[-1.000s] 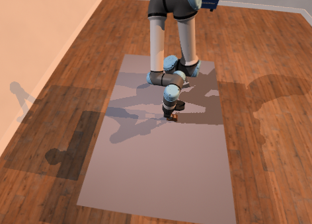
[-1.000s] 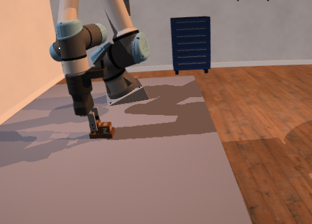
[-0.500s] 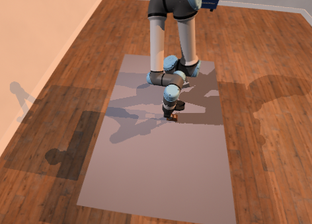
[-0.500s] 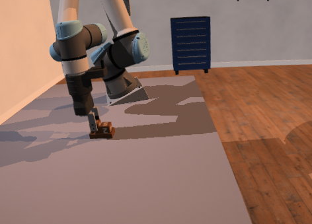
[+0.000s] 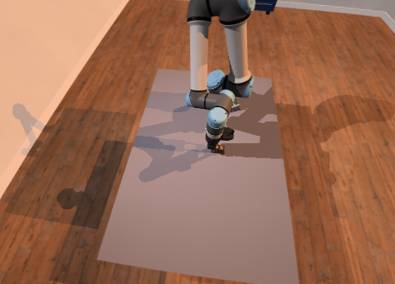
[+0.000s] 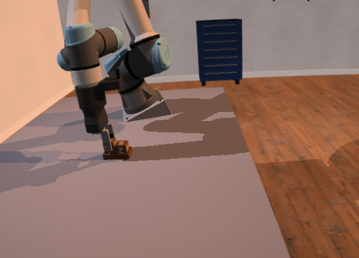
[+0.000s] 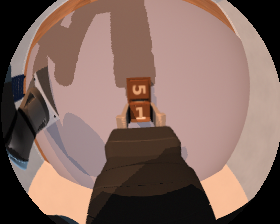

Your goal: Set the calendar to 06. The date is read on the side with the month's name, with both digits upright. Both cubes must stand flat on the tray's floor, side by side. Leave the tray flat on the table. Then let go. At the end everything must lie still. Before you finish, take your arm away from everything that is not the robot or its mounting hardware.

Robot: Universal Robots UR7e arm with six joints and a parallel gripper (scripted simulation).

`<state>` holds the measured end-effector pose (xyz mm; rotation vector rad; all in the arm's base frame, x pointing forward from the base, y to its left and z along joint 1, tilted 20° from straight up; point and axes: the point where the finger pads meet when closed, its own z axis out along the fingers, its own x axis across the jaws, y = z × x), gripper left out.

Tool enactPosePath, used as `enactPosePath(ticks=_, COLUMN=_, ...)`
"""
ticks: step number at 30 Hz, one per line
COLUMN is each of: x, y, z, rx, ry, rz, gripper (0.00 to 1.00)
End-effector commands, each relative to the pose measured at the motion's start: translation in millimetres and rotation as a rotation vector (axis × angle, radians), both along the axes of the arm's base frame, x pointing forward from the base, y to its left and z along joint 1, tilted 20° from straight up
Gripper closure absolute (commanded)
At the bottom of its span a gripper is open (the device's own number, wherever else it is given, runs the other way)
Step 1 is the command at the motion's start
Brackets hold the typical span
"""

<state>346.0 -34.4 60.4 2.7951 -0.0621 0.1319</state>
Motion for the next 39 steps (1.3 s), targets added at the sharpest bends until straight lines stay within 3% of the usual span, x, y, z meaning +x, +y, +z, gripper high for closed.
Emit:
enactPosePath(ticks=1, x=0.4, y=-0.3, z=-0.5, rx=0.0, ry=-0.001, rz=0.0, gripper=0.4)
enactPosePath(ticks=39, x=1.1, y=-3.3, z=-8.7, rx=0.0, ry=-0.001, rz=0.0, gripper=0.4)
